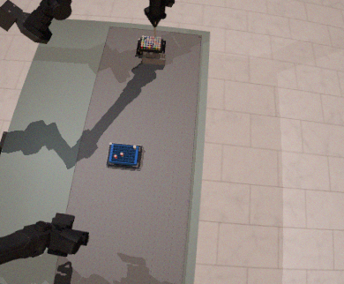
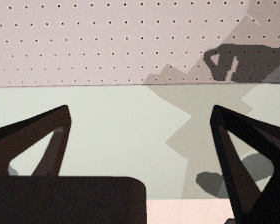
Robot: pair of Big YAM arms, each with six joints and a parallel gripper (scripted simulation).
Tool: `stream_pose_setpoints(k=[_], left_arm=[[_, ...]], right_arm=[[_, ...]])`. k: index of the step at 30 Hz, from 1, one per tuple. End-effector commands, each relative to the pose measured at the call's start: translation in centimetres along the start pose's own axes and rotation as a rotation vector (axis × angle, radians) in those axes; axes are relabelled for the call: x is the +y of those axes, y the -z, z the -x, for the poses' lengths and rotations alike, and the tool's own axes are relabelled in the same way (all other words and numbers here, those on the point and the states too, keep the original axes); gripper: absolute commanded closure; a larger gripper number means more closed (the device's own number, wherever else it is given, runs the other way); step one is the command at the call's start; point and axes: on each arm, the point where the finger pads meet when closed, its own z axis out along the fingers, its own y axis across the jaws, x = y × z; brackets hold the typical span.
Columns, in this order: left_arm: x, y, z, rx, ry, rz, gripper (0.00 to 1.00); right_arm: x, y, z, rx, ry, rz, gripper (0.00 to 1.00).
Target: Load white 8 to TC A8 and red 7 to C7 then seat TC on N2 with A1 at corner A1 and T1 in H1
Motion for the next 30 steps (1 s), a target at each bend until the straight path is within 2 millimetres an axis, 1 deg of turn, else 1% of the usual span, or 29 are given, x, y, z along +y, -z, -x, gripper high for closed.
stream_pose_setpoints(k=[1, 14, 16, 24, 30], left_arm=[[-0.7, -0.7, -0.3, 0.022, -0.001, -0.010, 0.93], [-0.6, -0.8, -0.5, 0.024, 0.000, -0.009, 0.93], [-0.6, -0.8, -0.9, 0.040, 0.000, -0.011, 0.93], [-0.6, -0.7, 0.1, 0.006, 0.000, -0.010, 0.93], [-0.5, -0.7, 0.1, 0.006, 0.000, -0.006, 0.93]], right_arm=[[-0.1, 0.2, 0.5, -0.005, 0.014, 0.001, 0.00], [-0.1, 0.2, 0.5, -0.005, 0.014, 0.001, 0.00], [-0.1, 0.2, 0.5, -0.005, 0.014, 0.001, 0.00], [-0.1, 0.2, 0.5, -0.005, 0.014, 0.001, 0.00], [-0.1, 0.2, 0.5, -0.005, 0.014, 0.001, 0.00]])
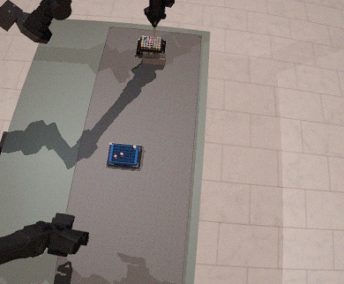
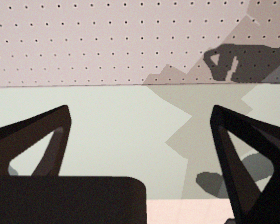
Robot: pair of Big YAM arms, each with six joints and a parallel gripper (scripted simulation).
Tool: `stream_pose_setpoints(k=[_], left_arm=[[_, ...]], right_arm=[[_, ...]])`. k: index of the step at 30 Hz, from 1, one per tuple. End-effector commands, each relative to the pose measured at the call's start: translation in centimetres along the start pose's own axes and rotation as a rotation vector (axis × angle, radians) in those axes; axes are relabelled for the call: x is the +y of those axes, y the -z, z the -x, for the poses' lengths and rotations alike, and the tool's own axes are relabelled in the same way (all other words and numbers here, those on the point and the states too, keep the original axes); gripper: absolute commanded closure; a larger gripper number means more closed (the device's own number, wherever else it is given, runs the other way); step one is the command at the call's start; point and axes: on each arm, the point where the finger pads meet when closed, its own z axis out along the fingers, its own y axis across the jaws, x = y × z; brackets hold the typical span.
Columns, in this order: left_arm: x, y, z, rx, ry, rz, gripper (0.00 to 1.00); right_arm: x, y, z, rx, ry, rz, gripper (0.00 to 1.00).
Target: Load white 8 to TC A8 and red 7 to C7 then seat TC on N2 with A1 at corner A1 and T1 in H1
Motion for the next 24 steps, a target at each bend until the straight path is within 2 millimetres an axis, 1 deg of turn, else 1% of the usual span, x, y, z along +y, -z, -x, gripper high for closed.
stream_pose_setpoints(k=[1, 24], left_arm=[[-0.42, -0.71, 0.40, -0.005, 0.000, -0.003, 0.93], [-0.36, -0.71, 0.42, -0.007, 0.000, 0.000, 0.93]], right_arm=[[-0.09, 0.15, 0.47, -0.005, 0.014, 0.001, 0.00], [-0.09, 0.15, 0.47, -0.005, 0.014, 0.001, 0.00]])
